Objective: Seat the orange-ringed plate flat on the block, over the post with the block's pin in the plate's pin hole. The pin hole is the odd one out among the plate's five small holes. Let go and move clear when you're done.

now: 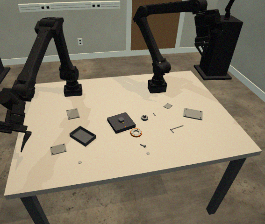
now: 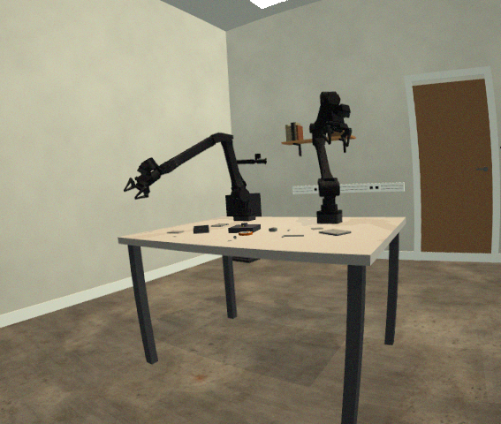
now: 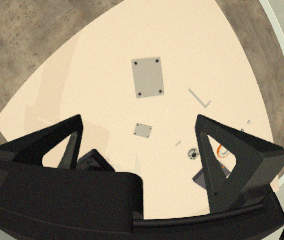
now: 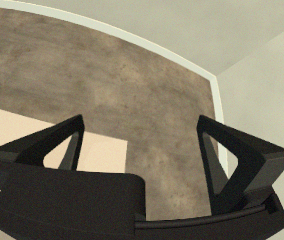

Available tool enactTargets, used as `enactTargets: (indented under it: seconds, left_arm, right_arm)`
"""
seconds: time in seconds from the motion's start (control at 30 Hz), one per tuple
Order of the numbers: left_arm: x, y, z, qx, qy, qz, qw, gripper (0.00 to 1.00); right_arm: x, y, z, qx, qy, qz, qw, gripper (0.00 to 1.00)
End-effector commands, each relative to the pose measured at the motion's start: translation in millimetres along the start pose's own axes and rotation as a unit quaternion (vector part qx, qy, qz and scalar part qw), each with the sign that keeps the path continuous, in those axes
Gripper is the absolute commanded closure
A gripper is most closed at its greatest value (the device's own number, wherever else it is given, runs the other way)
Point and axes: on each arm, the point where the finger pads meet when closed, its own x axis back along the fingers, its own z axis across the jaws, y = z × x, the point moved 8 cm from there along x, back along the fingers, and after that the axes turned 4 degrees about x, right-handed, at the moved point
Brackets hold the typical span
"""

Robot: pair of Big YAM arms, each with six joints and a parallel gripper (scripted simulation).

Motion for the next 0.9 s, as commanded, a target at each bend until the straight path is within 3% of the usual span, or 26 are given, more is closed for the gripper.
enactTargets:
  seconds: [0.0, 0.57, 0.77, 0.87]
  left_arm:
    - [2.8, 1.0, -0.4, 0.000, -0.002, -0.004, 1.000, 0.00]
    - [2.8, 1.0, -0.4, 0.000, -0.002, -0.004, 1.000, 0.00]
    - [-19.6, -24.5, 0.7, -0.074, -0.020, -0.015, 0.997, 0.00]
    - [-42.9, -53.6, 3.5, -0.137, -0.042, -0.030, 0.989, 0.00]
  right_arm:
    - [3.0, 5.8, -4.2, 0.001, -0.005, -0.006, 1.000, 0.00]
    - [3.0, 5.8, -4.2, 0.001, -0.005, -0.006, 1.000, 0.00]
    - [34.8, -4.9, 22.7, -0.030, 0.014, 0.012, 0.999, 0.00]
    - [73.1, -20.8, 48.0, -0.060, 0.029, 0.032, 0.997, 0.00]
